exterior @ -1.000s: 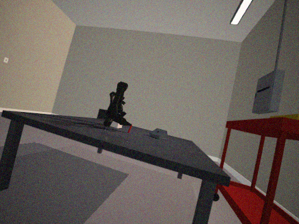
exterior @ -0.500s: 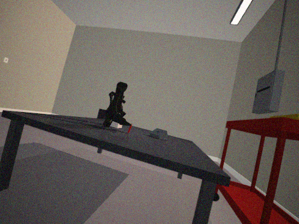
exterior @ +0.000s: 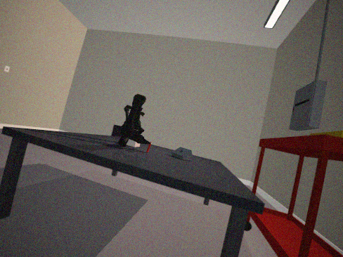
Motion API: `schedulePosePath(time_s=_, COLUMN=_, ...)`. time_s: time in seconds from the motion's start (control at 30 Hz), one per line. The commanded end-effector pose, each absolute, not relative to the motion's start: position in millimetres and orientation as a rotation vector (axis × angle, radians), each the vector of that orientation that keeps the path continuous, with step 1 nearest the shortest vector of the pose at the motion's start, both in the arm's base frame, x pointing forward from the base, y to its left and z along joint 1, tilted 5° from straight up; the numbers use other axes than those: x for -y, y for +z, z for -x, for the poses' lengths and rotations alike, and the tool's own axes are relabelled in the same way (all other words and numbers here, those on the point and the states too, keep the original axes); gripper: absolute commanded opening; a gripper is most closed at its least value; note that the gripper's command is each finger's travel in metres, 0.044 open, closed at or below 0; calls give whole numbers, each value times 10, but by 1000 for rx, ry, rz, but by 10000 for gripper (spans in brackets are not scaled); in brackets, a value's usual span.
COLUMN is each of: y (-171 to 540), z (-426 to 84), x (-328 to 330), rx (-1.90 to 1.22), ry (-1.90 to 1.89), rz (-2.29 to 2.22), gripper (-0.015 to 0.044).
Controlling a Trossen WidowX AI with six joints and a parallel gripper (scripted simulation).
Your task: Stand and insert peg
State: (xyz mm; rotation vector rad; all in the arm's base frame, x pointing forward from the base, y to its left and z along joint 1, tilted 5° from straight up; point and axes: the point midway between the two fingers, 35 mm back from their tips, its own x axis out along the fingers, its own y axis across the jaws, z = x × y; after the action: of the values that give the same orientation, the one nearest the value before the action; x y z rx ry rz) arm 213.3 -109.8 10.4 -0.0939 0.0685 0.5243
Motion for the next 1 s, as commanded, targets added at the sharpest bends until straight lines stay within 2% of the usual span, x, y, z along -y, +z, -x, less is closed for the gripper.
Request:
schedulePosePath(time_s=0.0, y=104, z=-2133, x=1098, rx=-69, ry=524, rz=93, gripper=109)
schedulePosePath(time_s=0.03, y=104, z=-2133, x=1098, rx=-69, ry=524, rz=93, gripper=130)
schedulePosePath(time_s=0.83, y=104, z=-2133, x=1098, rx=-69, ry=524, rz=93, gripper=130)
schedulePosePath(time_s=0.97, y=104, z=-2133, x=1098, rx=-69, ry=524, rz=93, gripper=235)
